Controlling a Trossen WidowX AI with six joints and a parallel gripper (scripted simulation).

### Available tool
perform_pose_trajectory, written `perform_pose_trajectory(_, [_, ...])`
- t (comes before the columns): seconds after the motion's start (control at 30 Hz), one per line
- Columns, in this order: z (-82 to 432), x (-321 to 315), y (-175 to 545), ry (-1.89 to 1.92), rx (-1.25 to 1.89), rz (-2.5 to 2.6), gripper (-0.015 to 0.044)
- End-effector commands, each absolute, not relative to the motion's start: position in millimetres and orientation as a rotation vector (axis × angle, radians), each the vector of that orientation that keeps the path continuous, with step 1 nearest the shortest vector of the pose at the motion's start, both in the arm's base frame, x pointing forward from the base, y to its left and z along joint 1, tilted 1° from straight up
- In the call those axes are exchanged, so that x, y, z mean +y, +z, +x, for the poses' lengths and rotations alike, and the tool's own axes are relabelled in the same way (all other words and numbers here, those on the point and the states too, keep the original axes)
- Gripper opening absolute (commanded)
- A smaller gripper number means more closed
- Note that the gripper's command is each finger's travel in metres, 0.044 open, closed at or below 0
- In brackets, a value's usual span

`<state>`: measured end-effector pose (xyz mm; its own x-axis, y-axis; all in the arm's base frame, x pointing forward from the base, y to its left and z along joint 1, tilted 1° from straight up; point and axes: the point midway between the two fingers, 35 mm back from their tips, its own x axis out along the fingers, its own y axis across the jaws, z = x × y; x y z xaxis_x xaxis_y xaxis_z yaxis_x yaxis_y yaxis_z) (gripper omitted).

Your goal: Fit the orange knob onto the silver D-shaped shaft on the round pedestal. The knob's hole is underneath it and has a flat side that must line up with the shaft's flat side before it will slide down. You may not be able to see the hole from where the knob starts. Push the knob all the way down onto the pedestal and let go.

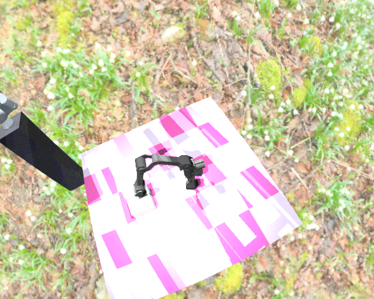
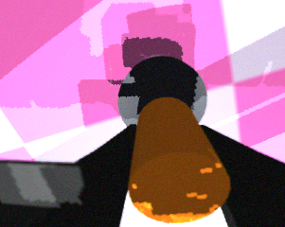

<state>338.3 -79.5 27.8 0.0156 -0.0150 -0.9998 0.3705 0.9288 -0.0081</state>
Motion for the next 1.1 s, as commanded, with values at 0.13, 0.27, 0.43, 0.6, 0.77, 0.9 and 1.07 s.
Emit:
perform_pose_trajectory(0.13, [337.7, -79.8, 27.3, -0.333, 1.530, 0.311, 0.0000])
perform_pose_trajectory(0.27, [337.7, -79.8, 26.9, -0.333, 1.530, 0.311, 0.0000])
perform_pose_trajectory(0.43, [337.7, -79.8, 26.9, -0.326, 1.531, 0.304, 0.0000])
perform_pose_trajectory(0.6, [338.1, -79.8, 26.6, -0.295, 1.536, 0.272, 0.0000])
perform_pose_trajectory(0.77, [339.6, -80.0, 24.7, -0.311, 1.533, 0.288, 0.0000])
perform_pose_trajectory(0.9, [340.5, -80.3, 19.4, -0.311, 1.533, 0.288, 0.0000])
perform_pose_trajectory(1.07, [340.3, -80.7, 13.9, -0.311, 1.533, 0.288, 0.0000])
